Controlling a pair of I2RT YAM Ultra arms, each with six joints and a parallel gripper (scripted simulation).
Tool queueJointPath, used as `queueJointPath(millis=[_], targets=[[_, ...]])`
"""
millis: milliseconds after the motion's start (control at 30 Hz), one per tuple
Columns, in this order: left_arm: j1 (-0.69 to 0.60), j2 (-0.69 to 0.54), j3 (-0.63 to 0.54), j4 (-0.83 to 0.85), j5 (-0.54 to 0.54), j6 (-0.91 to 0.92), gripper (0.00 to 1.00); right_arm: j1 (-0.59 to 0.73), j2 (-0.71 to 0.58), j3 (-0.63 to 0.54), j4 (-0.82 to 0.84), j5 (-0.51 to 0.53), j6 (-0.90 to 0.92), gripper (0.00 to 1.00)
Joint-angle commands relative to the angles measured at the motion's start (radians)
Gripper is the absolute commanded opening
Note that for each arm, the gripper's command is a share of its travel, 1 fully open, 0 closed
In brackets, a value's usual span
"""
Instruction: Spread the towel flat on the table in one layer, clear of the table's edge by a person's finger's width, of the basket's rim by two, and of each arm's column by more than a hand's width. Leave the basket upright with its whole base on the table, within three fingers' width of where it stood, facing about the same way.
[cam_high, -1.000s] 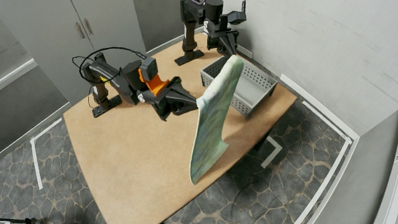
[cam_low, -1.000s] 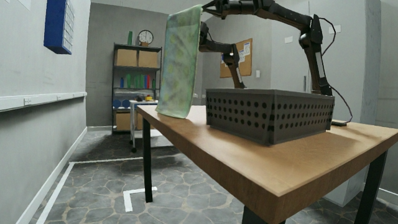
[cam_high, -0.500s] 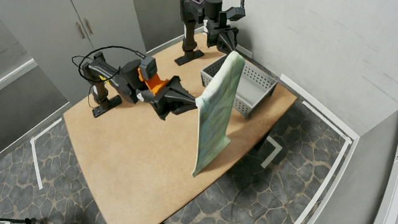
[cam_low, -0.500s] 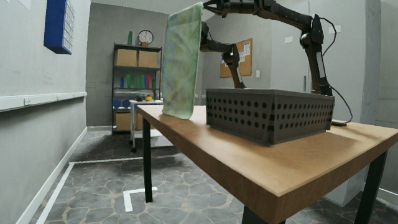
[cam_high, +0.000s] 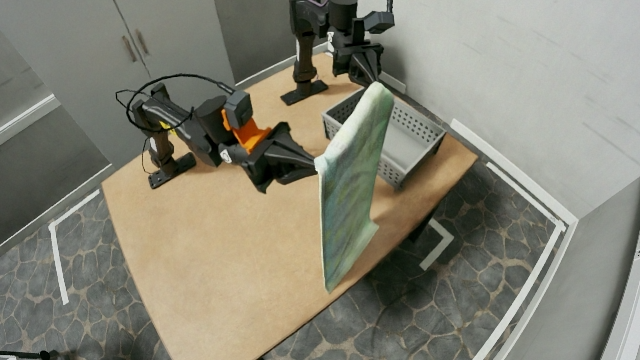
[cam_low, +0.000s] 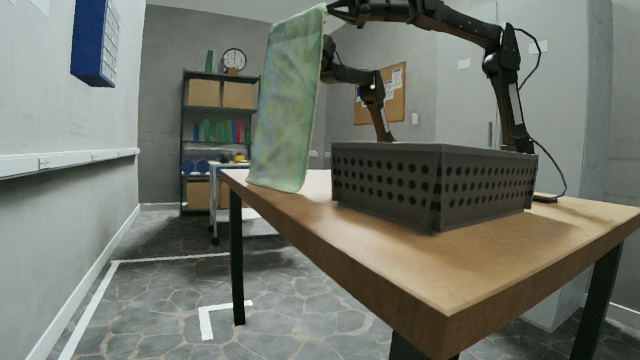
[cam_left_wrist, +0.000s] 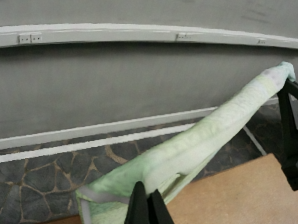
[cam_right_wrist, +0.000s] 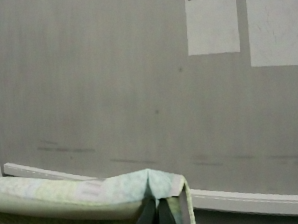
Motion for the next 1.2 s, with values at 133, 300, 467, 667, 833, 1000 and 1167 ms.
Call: queueJointPath(millis=[133,300,467,667,833,1000,1167], targets=[[0.007,-0.032,-0.003,0.003,-0.013,0.000,0.00,-0.016,-0.035,-0.008,-0.002,0.014,0.002,0.00],[0.007,-0.032,-0.003,0.003,-0.013,0.000,0.00,-0.016,-0.035,-0.008,-0.002,0.014,0.002,0.00],[0.007,-0.032,-0.003,0.003,-0.013,0.000,0.00,-0.016,-0.035,-0.008,-0.002,0.014,0.002,0.00],[0.007,-0.032,-0.003,0.003,-0.013,0.000,0.00,-0.016,-0.035,-0.008,-0.002,0.014,0.002,0.00],[-0.020,0.015,-0.072,0.130,-0.012,0.001,0.00,-0.027,0.012,0.018,0.045,0.014,0.002,0.00],[-0.043,0.078,-0.112,0.352,-0.008,0.001,0.00,-0.078,0.026,0.020,0.077,0.014,0.002,0.00],[-0.023,0.082,-0.076,0.369,-0.012,0.002,0.00,-0.078,0.028,0.028,0.039,0.014,0.002,0.00]])
